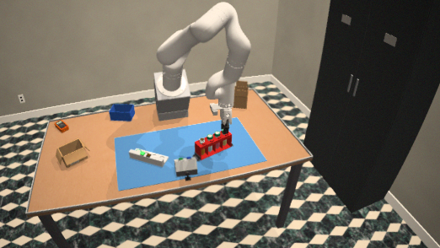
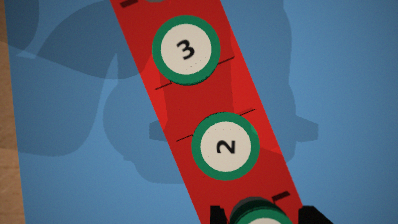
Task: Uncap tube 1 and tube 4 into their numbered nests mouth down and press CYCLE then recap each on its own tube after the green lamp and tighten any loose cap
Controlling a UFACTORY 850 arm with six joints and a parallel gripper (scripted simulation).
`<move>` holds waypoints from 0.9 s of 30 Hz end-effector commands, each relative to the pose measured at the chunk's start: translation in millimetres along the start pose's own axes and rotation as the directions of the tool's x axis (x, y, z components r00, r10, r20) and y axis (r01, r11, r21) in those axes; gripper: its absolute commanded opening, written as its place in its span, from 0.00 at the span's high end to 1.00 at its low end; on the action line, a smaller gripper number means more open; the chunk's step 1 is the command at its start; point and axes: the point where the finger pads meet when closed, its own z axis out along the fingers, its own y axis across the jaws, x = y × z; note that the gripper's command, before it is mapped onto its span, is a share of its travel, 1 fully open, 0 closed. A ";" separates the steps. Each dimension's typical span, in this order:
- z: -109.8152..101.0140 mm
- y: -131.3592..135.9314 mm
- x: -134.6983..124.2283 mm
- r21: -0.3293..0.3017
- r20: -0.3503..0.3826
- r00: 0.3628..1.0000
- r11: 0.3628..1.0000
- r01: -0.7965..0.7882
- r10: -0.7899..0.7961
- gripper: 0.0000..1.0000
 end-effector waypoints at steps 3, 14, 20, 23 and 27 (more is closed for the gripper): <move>-18.8 -0.3 -0.3 0.001 0.001 1.000 1.000 0.000 0.000 0.54; -43.8 -0.3 -0.3 0.001 0.001 1.000 1.000 0.000 0.000 0.54; -43.8 0.5 16.3 0.001 0.001 0.986 0.986 0.166 -0.166 0.54; -43.7 1.5 33.0 0.001 0.001 0.947 0.947 0.321 -0.321 0.54; -43.7 2.4 49.7 0.002 0.000 0.885 0.885 0.466 -0.466 0.54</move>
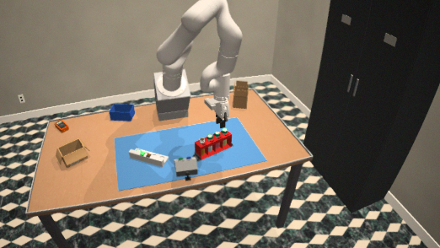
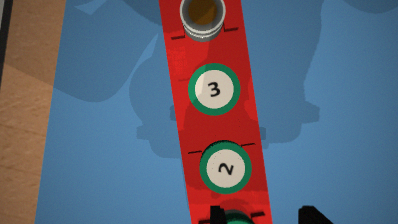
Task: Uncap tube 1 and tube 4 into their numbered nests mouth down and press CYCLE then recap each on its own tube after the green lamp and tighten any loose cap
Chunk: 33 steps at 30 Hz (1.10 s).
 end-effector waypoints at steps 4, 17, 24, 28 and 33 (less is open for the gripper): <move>-0.8 8.0 31.9 -0.008 0.000 0.942 0.942 0.335 -0.335 0.54; -1.1 25.0 87.8 -0.007 0.003 0.708 0.708 0.706 -0.706 0.54; -1.3 34.7 119.7 -0.007 0.003 0.708 0.708 0.706 -0.706 0.54; -1.4 42.0 143.7 -0.007 0.003 0.708 0.708 0.706 -0.706 0.54; -1.5 46.8 159.6 -0.007 0.003 0.708 0.708 0.706 -0.706 0.54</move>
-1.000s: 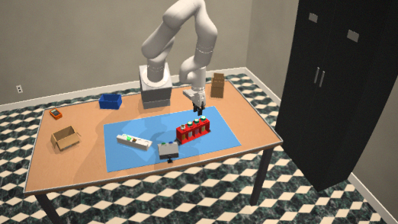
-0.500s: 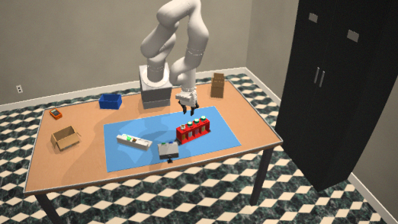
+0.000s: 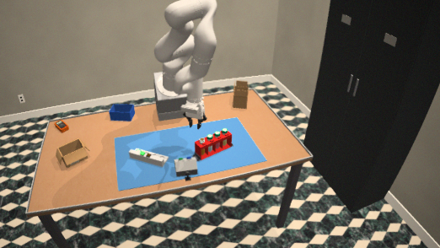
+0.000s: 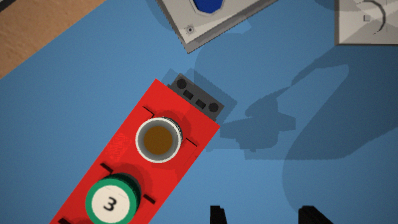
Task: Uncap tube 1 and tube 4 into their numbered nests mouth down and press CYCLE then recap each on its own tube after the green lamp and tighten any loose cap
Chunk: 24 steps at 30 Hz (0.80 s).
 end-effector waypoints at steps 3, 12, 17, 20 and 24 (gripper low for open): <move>0.8 31.2 19.0 0.011 0.006 1.000 1.000 0.002 -0.002 0.54; 1.4 75.3 42.7 0.011 0.006 1.000 1.000 0.001 -0.002 0.54; 1.7 89.9 50.6 0.011 0.006 1.000 1.000 0.001 -0.002 0.54; 1.9 104.6 58.5 0.011 0.006 1.000 1.000 0.001 -0.002 0.54; 2.2 126.6 70.4 0.011 0.006 1.000 1.000 0.001 -0.002 0.54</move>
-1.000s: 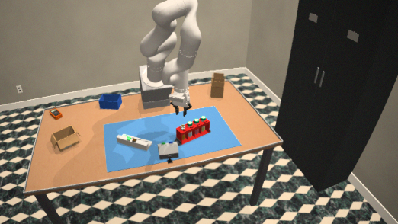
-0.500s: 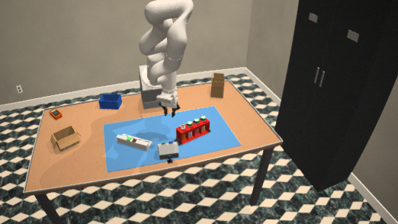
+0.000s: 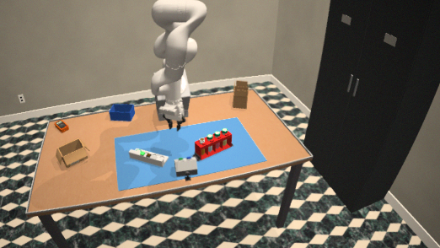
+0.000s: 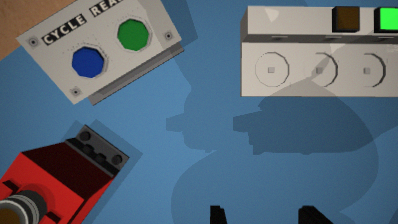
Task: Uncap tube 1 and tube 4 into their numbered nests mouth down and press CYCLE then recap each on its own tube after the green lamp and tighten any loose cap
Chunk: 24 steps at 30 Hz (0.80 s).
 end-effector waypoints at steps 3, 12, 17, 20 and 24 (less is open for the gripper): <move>1.7 32.6 19.0 0.017 0.011 1.000 1.000 0.001 -0.002 0.54; 2.7 76.6 42.8 0.017 0.011 1.000 1.000 0.001 -0.002 0.54; 3.2 98.6 54.7 0.017 0.011 1.000 1.000 0.001 -0.002 0.54; 3.5 113.3 62.6 0.017 0.010 1.000 1.000 0.001 -0.002 0.54; 3.9 128.0 70.5 0.017 0.010 1.000 1.000 0.001 -0.002 0.54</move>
